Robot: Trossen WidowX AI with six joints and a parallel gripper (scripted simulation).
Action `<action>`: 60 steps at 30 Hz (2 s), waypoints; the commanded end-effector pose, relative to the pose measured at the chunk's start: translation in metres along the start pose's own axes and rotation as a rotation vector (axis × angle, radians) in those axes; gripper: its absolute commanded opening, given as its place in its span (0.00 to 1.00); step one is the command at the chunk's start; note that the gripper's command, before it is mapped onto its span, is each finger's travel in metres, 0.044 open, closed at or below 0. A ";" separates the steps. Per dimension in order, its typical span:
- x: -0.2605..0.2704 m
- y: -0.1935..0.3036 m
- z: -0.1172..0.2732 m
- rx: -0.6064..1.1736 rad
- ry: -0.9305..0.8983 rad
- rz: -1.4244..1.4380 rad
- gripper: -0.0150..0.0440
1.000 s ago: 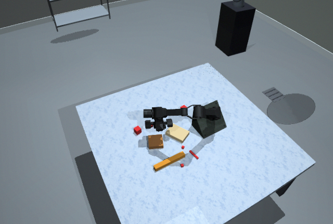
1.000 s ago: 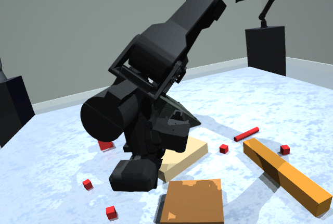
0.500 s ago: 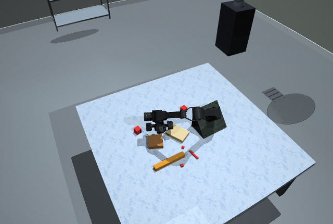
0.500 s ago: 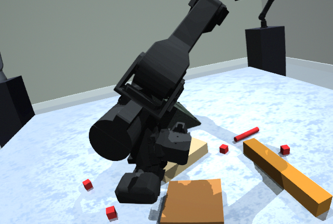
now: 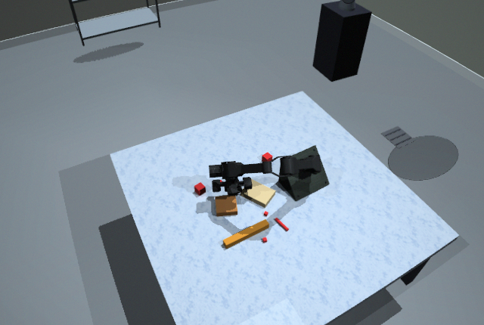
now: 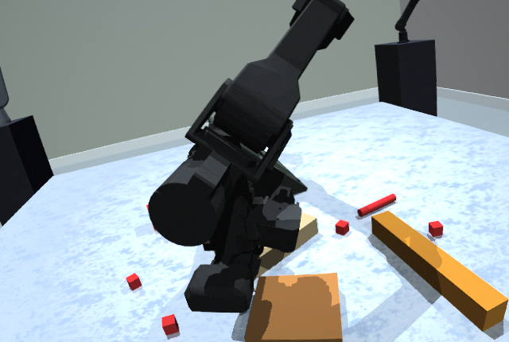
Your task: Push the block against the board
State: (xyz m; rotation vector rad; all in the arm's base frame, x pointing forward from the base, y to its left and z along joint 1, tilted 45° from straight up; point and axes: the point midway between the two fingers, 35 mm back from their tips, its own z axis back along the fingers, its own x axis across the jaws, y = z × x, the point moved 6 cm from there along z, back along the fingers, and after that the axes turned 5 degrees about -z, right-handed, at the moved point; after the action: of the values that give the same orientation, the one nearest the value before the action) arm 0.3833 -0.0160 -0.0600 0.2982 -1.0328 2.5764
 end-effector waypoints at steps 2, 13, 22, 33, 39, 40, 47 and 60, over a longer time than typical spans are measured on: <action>0.000 -0.006 0.001 -0.005 0.002 0.000 0.25; 0.000 -0.014 0.001 -0.005 0.002 0.000 0.25; 0.000 -0.020 0.001 -0.005 0.002 0.000 0.25; 0.001 -0.028 0.001 -0.005 0.002 0.000 0.25; 0.001 -0.032 0.001 -0.005 0.002 0.000 0.25; 0.001 -0.033 0.001 -0.005 0.002 0.000 0.25; 0.000 -0.038 0.001 -0.005 0.002 0.000 0.25; 0.000 -0.047 0.001 -0.006 0.002 0.001 0.25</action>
State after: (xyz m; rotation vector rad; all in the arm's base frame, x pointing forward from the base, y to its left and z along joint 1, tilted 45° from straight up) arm 0.3998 0.0102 -0.0329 0.2930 -1.0315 2.5726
